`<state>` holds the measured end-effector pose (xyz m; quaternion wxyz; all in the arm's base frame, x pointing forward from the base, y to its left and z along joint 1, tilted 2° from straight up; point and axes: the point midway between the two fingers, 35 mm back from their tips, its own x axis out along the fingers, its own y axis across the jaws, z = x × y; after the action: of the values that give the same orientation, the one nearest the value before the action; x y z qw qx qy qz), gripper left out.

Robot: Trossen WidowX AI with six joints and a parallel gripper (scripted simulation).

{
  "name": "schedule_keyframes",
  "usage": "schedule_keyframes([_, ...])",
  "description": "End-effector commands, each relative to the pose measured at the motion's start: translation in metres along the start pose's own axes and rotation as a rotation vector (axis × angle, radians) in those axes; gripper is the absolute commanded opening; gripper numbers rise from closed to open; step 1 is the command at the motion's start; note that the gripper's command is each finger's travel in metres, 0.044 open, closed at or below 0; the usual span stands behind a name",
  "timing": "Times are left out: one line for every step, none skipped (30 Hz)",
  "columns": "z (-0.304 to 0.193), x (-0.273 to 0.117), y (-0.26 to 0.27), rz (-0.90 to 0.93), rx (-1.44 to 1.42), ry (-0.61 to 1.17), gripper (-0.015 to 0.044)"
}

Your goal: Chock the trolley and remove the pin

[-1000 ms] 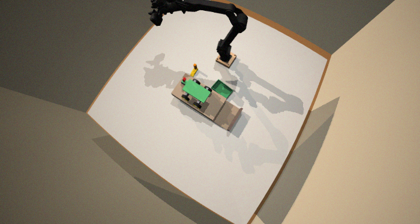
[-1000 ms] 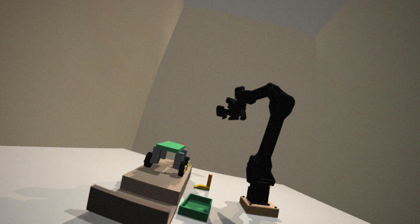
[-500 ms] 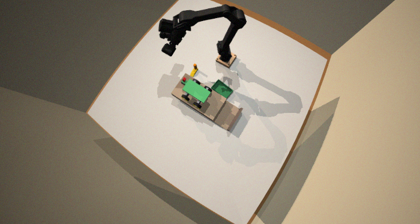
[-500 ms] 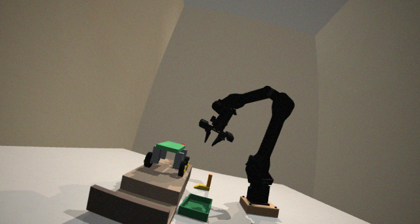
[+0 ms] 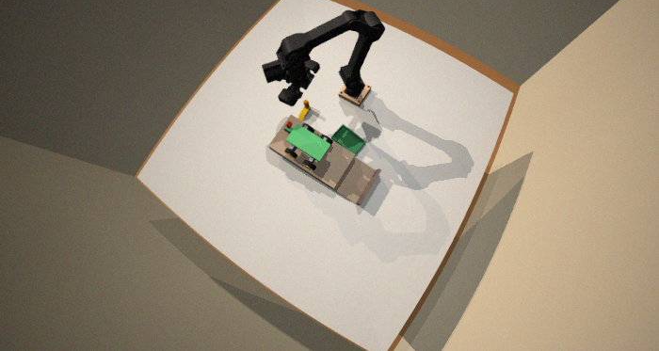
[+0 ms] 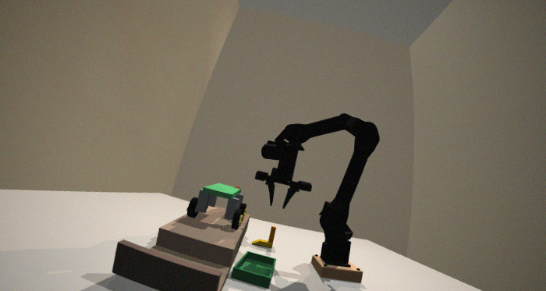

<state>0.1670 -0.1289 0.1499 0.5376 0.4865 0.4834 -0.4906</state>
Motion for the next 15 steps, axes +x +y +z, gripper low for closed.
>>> schedule_keyframes([-0.004, 0.003, -0.002, -0.014, 0.007, 0.016, 0.0190])
schedule_keyframes([-0.004, 0.006, -0.002, -0.014, 0.007, 0.016, 0.0190])
schedule_keyframes([-0.003, 0.008, -0.002, -0.014, 0.007, 0.016, 0.0190])
schedule_keyframes([-0.003, 0.012, -0.001, -0.014, 0.007, 0.016, 0.0190])
schedule_keyframes([-0.003, 0.015, -0.001, -0.014, 0.007, 0.016, 0.0190])
schedule_keyframes([-0.003, 0.018, -0.001, -0.014, 0.007, 0.016, 0.0190])
schedule_keyframes([-0.003, 0.022, -0.001, -0.014, 0.007, 0.016, 0.0190])
schedule_keyframes([-0.003, 0.024, -0.001, -0.014, 0.007, 0.016, 0.0190])
schedule_keyframes([-0.003, 0.027, -0.001, -0.014, 0.007, 0.016, 0.0190])
schedule_keyframes([-0.003, 0.030, -0.001, -0.014, 0.007, 0.016, 0.0190])
schedule_keyframes([-0.003, 0.033, -0.001, -0.014, 0.007, 0.016, 0.0190])
schedule_keyframes([-0.003, 0.036, -0.001, -0.014, 0.007, 0.016, 0.0190])
schedule_keyframes([-0.004, 0.039, -0.002, -0.014, 0.007, 0.016, 0.0190])
schedule_keyframes([-0.004, 0.042, -0.002, -0.014, 0.007, 0.016, 0.0190])
schedule_keyframes([-0.004, 0.044, -0.002, -0.014, 0.007, 0.016, 0.0190])
